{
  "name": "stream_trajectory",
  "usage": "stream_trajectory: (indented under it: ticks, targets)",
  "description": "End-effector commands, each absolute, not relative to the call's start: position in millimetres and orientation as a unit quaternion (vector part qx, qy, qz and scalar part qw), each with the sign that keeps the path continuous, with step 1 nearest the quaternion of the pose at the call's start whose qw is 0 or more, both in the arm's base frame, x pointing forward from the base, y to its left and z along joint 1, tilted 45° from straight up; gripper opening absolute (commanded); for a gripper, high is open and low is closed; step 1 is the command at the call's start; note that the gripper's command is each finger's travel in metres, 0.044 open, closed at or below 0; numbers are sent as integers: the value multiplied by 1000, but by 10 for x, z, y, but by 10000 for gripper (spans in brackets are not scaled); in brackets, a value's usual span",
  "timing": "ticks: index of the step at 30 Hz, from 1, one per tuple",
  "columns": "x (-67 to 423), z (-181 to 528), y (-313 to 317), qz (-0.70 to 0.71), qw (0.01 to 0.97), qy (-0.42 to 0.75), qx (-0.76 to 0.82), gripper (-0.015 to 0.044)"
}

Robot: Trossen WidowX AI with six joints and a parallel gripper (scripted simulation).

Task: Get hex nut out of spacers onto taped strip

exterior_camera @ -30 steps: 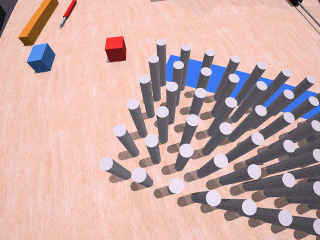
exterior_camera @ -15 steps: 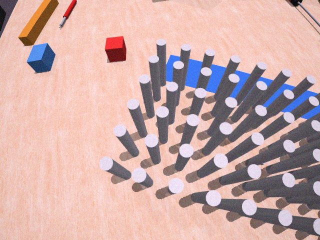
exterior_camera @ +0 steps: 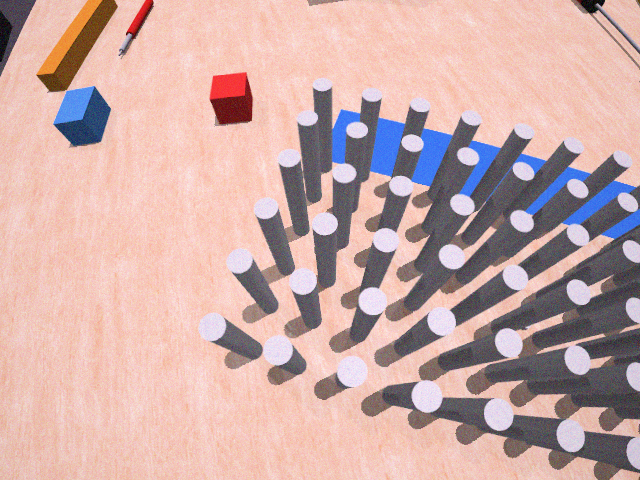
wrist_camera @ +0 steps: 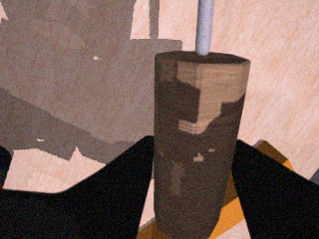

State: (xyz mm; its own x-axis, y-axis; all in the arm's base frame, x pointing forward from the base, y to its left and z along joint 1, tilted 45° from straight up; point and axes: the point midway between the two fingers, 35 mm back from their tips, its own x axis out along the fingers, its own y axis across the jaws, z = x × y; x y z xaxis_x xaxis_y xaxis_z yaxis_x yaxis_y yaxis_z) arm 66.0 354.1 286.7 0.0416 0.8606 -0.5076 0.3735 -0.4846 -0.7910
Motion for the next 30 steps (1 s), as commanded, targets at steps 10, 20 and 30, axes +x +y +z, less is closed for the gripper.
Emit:
stream_trajectory:
  ticks: [10, 20, 30]
  targets:
    - [689, 2727, 3690, 524, 232, -452, -684, 0]
    - [709, 2607, 3800, 524, 232, -452, -683, 0]
    - [721, 2527, 3867, 524, 231, -454, -683, 0]
